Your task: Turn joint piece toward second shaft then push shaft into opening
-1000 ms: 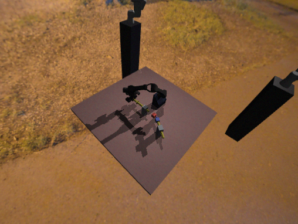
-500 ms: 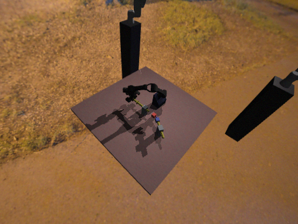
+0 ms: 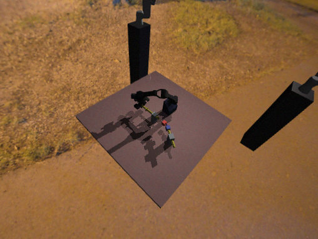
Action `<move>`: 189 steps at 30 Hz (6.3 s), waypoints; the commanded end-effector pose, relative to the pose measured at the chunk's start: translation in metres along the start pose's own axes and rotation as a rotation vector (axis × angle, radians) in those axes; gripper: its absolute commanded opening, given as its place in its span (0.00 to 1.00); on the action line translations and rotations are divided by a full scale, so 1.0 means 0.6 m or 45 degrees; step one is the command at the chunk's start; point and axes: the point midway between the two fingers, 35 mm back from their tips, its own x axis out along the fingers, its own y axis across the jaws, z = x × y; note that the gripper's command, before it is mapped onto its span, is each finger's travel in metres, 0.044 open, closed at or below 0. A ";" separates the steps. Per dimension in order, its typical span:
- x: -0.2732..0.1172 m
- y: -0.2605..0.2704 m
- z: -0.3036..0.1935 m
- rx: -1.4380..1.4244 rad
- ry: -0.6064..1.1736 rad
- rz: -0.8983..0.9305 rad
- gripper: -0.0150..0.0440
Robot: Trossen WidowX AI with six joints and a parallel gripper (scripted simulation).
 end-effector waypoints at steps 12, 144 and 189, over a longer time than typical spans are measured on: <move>0.000 0.000 0.000 0.000 0.000 0.000 0.37; 0.002 0.000 -0.089 0.006 0.008 0.145 0.25; 0.002 0.000 -0.152 0.006 0.002 0.141 0.37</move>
